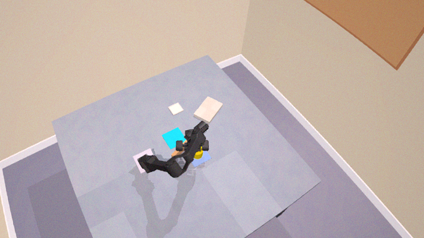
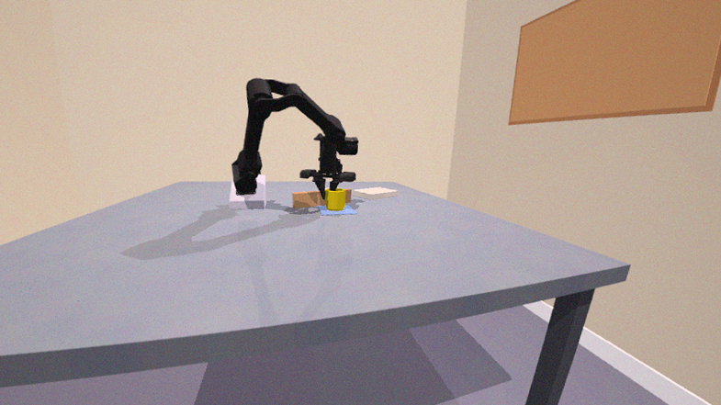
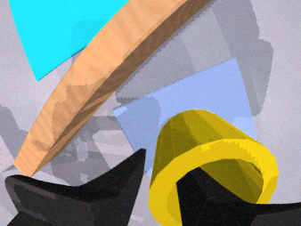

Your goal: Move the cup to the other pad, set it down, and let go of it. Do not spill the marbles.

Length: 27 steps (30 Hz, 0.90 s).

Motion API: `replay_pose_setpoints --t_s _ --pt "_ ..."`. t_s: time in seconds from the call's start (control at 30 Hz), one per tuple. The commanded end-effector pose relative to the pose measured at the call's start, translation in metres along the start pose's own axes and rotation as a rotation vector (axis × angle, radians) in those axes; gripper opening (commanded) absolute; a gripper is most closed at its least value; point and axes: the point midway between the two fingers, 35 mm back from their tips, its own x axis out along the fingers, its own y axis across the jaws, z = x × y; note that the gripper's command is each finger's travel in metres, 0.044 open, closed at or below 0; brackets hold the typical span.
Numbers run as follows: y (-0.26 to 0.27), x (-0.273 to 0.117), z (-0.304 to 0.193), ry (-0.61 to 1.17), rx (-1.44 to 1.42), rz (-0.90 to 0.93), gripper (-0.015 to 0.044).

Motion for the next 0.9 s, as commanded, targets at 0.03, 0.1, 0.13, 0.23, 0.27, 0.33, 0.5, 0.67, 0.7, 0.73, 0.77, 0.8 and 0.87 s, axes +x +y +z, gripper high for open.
replay_pose_setpoints --t_s 0.03,0.1,0.13,0.23,0.27,0.33,0.5,0.67,0.7,0.73,0.77,0.8,0.87 --pt "0.0 0.0 0.0 0.0 0.001 0.0 0.008" --pt "0.0 0.0 0.0 0.0 0.001 0.0 0.0067" --pt "0.0 0.0 0.0 0.0 0.001 0.0 0.006" --pt "0.0 0.0 0.0 0.0 0.001 0.0 0.004" --pt "0.0 0.0 0.0 0.0 0.001 0.0 0.0033" --pt "0.0 0.0 0.0 0.0 0.001 0.0 0.002" --pt "0.0 -0.003 0.0 -0.001 0.0 0.0 0.0" --pt "-0.001 -0.017 0.002 -0.003 -0.001 0.001 0.0" --pt "-0.001 -0.021 0.002 -0.003 -0.002 0.002 0.0" --pt "-0.001 -0.024 0.002 -0.003 -0.002 0.002 0.0" --pt "-0.001 -0.027 0.003 -0.003 -0.003 0.002 0.0" --pt "-0.001 -0.03 0.003 -0.003 -0.003 0.002 0.0" --pt "-0.002 -0.036 0.003 -0.003 -0.004 0.003 0.0"
